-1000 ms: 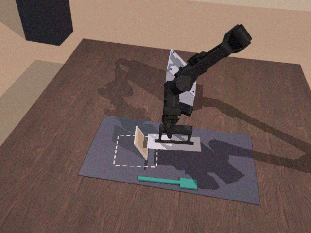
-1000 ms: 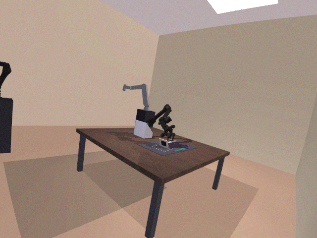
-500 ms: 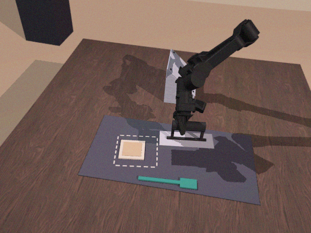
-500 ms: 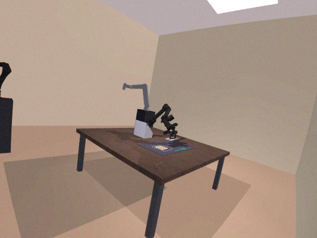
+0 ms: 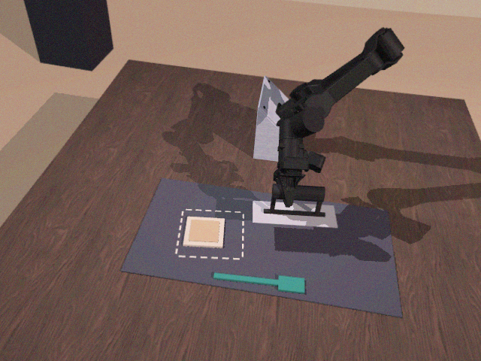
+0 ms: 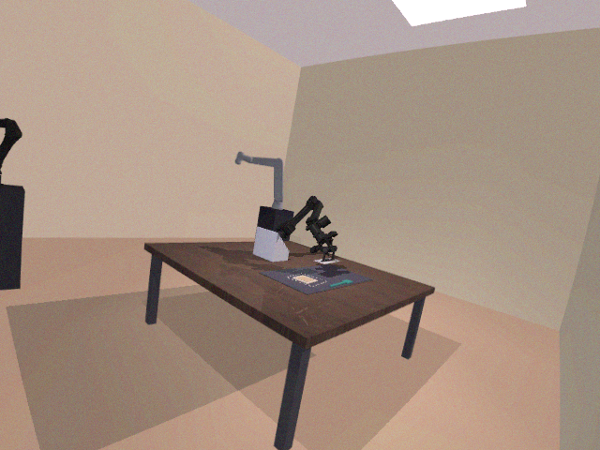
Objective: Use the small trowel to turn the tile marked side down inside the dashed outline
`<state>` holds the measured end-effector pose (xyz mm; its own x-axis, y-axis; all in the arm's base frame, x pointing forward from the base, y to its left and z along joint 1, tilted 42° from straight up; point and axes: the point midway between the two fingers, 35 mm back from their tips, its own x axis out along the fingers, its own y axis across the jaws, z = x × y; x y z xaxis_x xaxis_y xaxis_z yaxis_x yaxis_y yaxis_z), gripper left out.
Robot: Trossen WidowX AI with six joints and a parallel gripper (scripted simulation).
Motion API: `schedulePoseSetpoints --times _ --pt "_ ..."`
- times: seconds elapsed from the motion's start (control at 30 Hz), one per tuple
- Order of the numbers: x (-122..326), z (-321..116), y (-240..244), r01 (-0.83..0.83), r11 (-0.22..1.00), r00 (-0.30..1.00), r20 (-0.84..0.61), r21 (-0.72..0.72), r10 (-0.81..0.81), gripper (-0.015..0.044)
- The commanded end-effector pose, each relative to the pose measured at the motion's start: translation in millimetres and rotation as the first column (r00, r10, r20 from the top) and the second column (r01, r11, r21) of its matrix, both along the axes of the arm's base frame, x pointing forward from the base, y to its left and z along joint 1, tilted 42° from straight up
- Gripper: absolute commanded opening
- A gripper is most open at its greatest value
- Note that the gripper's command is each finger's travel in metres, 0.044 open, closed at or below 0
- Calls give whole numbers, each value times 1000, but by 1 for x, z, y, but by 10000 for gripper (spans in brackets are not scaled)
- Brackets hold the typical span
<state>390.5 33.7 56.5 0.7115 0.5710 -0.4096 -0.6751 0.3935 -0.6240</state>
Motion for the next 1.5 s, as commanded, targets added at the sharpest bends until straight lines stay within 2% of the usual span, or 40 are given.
schedulePoseSetpoints --times 0.0,1.13,1.47 --pt "1 3 -3 13 1000 1000 6 0 -13 0" --pt "0 1 3 -6 1000 1000 2 1 6 0" --pt "9 31 66 -181 983 972 151 -2 179 0"
